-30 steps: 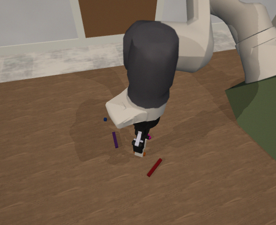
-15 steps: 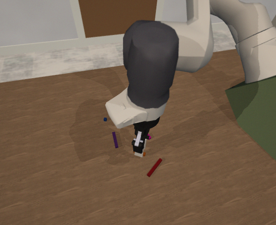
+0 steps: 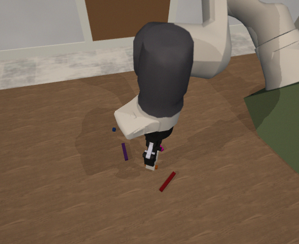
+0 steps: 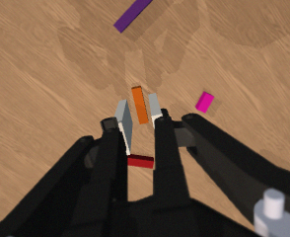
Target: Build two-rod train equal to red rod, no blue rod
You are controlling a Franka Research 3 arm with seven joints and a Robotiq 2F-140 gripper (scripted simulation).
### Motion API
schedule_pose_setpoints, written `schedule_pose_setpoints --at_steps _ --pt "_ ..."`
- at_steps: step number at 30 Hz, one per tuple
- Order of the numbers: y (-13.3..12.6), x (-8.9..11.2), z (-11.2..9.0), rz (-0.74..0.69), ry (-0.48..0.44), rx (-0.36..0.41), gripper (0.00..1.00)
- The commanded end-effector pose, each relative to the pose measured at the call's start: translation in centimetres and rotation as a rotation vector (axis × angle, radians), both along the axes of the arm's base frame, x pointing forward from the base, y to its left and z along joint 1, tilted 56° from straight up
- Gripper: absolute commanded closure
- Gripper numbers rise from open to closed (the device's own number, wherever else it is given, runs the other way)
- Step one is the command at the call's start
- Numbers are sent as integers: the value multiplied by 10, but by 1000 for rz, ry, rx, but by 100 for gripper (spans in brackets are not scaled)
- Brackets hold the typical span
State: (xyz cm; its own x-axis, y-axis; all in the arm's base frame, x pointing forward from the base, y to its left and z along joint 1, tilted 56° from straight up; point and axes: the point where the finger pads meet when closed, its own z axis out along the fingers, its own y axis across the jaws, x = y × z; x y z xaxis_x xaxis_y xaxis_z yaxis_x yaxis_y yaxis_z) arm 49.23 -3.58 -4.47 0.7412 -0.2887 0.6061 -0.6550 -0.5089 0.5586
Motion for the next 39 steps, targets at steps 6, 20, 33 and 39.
schedule_pose_setpoints --at_steps 6,20,33,39 --pt "-1 1 0 -2 -4 1 85" --pt "-3 1 -1 -2 -4 1 85" --pt "-12 3 -8 -2 -4 1 85" --pt "-14 3 -9 -2 -4 1 85"
